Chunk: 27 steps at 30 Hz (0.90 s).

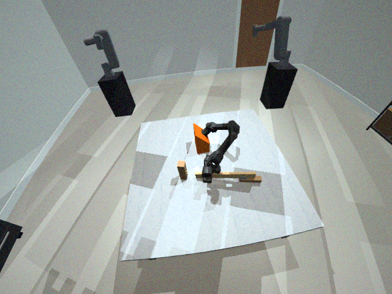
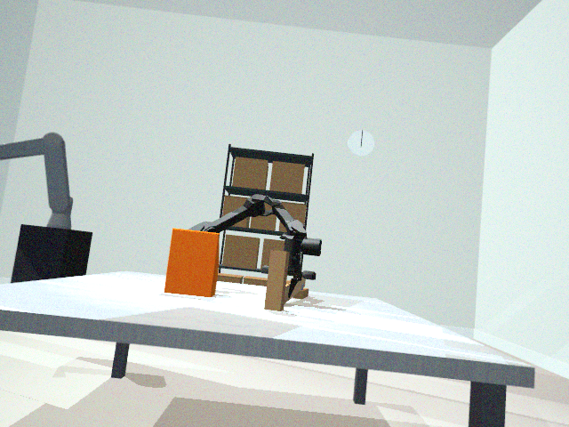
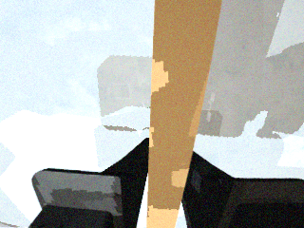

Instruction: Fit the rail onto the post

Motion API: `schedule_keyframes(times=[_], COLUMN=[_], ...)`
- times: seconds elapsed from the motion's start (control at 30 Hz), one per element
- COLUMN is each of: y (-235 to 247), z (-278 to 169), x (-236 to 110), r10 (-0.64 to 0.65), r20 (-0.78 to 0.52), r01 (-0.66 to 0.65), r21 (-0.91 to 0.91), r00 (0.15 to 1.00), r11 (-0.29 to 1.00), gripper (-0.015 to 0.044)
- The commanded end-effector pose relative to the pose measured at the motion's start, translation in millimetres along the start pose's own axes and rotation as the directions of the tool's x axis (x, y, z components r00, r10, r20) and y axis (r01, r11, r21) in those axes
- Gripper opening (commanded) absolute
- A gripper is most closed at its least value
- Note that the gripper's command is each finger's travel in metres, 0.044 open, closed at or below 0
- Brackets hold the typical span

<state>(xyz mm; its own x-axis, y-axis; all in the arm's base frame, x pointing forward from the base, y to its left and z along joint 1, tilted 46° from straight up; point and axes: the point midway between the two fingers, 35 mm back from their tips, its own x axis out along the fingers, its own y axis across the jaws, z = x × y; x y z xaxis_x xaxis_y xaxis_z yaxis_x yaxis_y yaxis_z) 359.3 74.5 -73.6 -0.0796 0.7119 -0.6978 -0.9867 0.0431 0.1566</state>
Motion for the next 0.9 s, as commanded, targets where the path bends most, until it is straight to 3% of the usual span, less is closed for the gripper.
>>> schedule_keyframes(times=[0.0, 0.87], y=[-2.5, -5.6], z=[0.0, -0.2], x=[-5.5, -18.6], r10=[-0.010, -0.010], r20=[0.006, 0.005], r01=[0.010, 0.010], r21=[-0.004, -0.005], r00=[1.000, 1.000], r11=[1.000, 1.000], gripper=[0.0000, 0.0000])
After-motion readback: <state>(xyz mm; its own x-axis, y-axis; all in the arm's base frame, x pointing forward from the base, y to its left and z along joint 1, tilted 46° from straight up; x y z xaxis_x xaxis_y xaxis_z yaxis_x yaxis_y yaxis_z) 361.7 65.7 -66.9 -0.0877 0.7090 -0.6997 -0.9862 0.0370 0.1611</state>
